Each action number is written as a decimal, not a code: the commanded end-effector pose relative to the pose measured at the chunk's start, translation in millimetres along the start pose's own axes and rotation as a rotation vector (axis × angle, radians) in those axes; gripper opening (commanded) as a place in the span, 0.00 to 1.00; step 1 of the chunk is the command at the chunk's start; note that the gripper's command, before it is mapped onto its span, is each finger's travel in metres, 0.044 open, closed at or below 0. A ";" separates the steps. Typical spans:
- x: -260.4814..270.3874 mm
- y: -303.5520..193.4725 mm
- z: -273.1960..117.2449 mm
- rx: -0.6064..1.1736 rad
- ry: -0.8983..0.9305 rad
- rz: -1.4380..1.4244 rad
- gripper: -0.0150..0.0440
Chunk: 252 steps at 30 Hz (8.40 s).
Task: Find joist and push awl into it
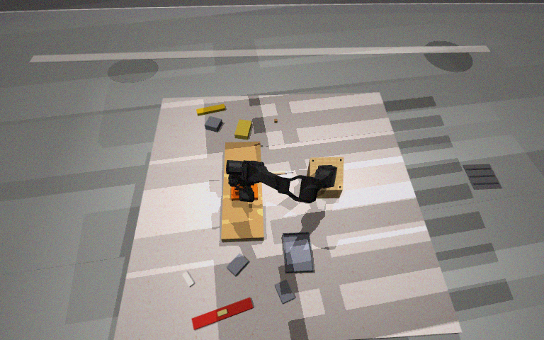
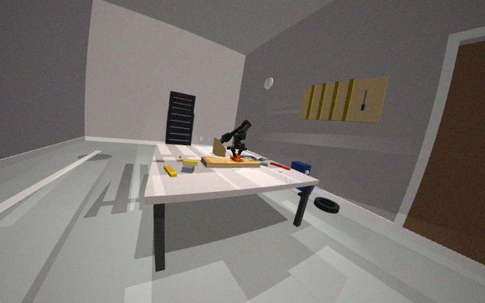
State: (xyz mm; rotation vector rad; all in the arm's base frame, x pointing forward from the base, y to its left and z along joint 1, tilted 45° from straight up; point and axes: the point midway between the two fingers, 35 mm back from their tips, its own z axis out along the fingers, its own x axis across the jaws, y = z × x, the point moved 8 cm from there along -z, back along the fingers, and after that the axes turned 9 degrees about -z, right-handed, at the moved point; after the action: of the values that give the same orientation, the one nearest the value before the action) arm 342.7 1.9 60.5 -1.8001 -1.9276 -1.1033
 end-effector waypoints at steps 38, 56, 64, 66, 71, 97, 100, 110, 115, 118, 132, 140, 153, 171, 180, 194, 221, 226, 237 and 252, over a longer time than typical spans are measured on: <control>-59.3 -9.9 -0.5 0.000 -0.007 0.001 0.25; -83.6 -13.8 -0.9 0.000 -0.008 0.001 0.25; -94.4 -15.6 -1.1 0.000 -0.008 0.000 0.25; -97.1 -16.0 -1.1 0.000 -0.008 0.000 0.25; -103.8 -17.1 -1.2 0.000 -0.009 0.000 0.25; -138.9 -22.7 -2.0 0.000 -0.010 -0.001 0.25; -143.0 -23.3 -2.1 0.000 -0.011 -0.001 0.25; -156.5 -25.5 -2.4 0.000 -0.011 -0.002 0.25; -163.2 -26.5 -2.6 0.000 -0.012 -0.002 0.25; -167.3 -27.2 -2.7 0.000 -0.012 -0.002 0.25; -186.1 -30.1 -3.2 -0.001 -0.013 -0.003 0.25; -196.9 -31.8 -3.5 -0.001 -0.014 -0.003 0.25; -214.4 -34.5 -4.1 -0.001 -0.015 -0.004 0.25; -238.7 -38.2 -4.9 -0.001 -0.016 -0.004 0.25; -236.9 -36.5 -4.6 -0.004 -0.011 -0.004 0.25; -243.2 -22.4 -47.7 -0.001 -0.018 -0.004 0.25; -179.5 29.2 -99.7 0.024 -0.027 -0.163 0.25; -146.1 44.1 -97.2 0.032 -0.026 -0.240 0.25; -70.1 65.1 -90.8 0.045 -0.014 -0.410 0.25; 33.3 67.2 -83.4 0.049 0.024 -0.643 0.25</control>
State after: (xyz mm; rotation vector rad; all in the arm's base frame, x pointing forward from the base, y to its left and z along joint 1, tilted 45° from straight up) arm 381.8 -51.4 143.0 -1.2061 -2.5275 -1.1892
